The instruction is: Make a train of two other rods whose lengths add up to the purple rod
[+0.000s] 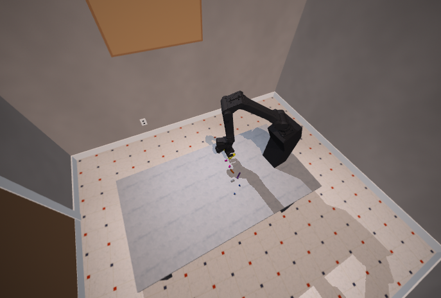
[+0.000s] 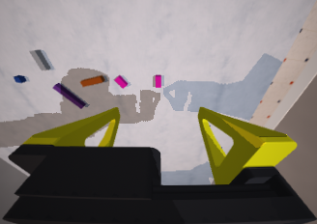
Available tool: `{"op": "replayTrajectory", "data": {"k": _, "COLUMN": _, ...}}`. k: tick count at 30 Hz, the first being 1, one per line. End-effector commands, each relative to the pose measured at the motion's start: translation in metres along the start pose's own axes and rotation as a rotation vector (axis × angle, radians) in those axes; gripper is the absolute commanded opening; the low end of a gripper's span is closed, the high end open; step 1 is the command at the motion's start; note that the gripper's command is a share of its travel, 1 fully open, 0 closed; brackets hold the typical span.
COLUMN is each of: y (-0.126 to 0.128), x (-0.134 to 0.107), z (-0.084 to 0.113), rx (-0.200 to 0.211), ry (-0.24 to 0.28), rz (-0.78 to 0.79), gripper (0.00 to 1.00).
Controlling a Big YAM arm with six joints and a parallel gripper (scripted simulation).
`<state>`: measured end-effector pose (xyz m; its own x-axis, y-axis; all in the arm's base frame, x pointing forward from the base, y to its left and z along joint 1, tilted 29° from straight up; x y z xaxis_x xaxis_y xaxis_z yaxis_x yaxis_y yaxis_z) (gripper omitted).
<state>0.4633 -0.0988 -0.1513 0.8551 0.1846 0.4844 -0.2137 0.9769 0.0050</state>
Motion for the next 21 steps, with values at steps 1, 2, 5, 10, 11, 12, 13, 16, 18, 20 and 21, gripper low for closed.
{"op": "replayTrajectory", "data": {"k": 1, "y": 0.004, "x": -0.006, "z": -0.001, "rx": 0.011, "ry": 0.014, "rz": 0.011, "gripper": 1.00}}
{"op": "replayTrajectory", "data": {"k": 2, "y": 0.004, "x": -0.006, "z": -0.001, "rx": 0.011, "ry": 0.014, "rz": 0.011, "gripper": 1.00}}
{"op": "replayTrajectory", "data": {"k": 5, "y": 0.004, "x": -0.006, "z": -0.001, "rx": 0.011, "ry": 0.014, "rz": 0.011, "gripper": 1.00}}
{"op": "replayTrajectory", "data": {"k": 10, "y": 0.004, "x": -0.005, "z": -0.001, "rx": 0.011, "ry": 0.014, "rz": 0.009, "gripper": 1.00}}
{"op": "replayTrajectory", "data": {"k": 11, "y": 0.005, "x": -0.005, "z": -0.001, "rx": 0.011, "ry": 0.013, "rz": 0.000, "gripper": 1.00}}
{"op": "replayTrajectory", "data": {"k": 12, "y": 0.008, "x": -0.004, "z": -0.002, "rx": 0.013, "ry": 0.013, "rz": -0.011, "gripper": 1.00}}
{"op": "replayTrajectory", "data": {"k": 13, "y": 0.009, "x": -0.004, "z": -0.002, "rx": 0.012, "ry": 0.013, "rz": -0.018, "gripper": 1.00}}
{"op": "replayTrajectory", "data": {"k": 16, "y": 0.015, "x": -0.006, "z": -0.005, "rx": 0.008, "ry": 0.012, "rz": -0.080, "gripper": 1.00}}
{"op": "replayTrajectory", "data": {"k": 18, "y": 0.021, "x": -0.005, "z": -0.006, "rx": 0.008, "ry": 0.014, "rz": -0.152, "gripper": 1.00}}
{"op": "replayTrajectory", "data": {"k": 20, "y": 0.025, "x": -0.004, "z": -0.007, "rx": 0.007, "ry": 0.015, "rz": -0.198, "gripper": 1.00}}
{"op": "replayTrajectory", "data": {"k": 21, "y": 0.030, "x": -0.003, "z": -0.008, "rx": 0.007, "ry": 0.016, "rz": -0.250, "gripper": 1.00}}
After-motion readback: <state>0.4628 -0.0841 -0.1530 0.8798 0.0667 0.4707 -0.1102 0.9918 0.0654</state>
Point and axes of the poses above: the point where the finger pads meet when closed, its own z axis back along the fingers, its own y axis across the jaws, x = y × z, the point moved 1 cm from there along z, back along the fingers, and after that the axes turned 6 degrees about z, right-handed, at the moved point
